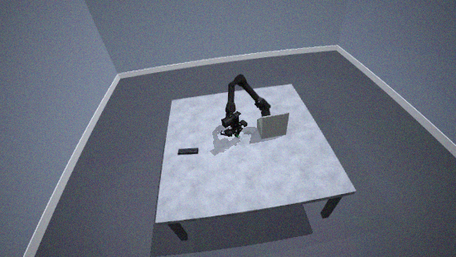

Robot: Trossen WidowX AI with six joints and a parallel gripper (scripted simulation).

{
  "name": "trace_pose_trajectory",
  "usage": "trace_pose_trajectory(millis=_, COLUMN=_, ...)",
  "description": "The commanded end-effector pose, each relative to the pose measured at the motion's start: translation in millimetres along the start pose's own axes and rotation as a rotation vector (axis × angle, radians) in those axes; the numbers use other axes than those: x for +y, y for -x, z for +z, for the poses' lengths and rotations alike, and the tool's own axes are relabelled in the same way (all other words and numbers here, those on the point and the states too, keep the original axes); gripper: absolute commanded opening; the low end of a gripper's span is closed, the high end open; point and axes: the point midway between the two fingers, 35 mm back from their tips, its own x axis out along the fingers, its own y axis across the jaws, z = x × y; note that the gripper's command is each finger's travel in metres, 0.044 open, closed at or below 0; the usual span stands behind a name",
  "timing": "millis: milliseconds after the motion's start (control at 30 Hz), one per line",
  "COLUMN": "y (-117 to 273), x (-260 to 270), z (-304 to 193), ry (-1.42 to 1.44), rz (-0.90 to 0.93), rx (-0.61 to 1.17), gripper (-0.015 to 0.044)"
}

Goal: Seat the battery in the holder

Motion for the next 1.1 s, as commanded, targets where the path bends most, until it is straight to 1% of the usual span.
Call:
trace_pose_trajectory(millis=0, y=5.2, x=7.4, z=21.6, ry=0.113, rz=0.008, rx=-0.004, gripper=0.0060)
trace_pose_trajectory(millis=567, y=15.9, x=12.8, z=119.4, ry=0.635, rz=0.000, rx=-0.016, gripper=0.0060)
trace_pose_trajectory(millis=800, y=13.4, x=11.8, z=121.0, ry=0.652, rz=-0.006, rx=-0.003, gripper=0.0060)
trace_pose_trajectory(millis=1067, y=-13.4, x=9.2, z=118.3, ry=0.642, rz=-0.061, rx=0.161, gripper=0.0060)
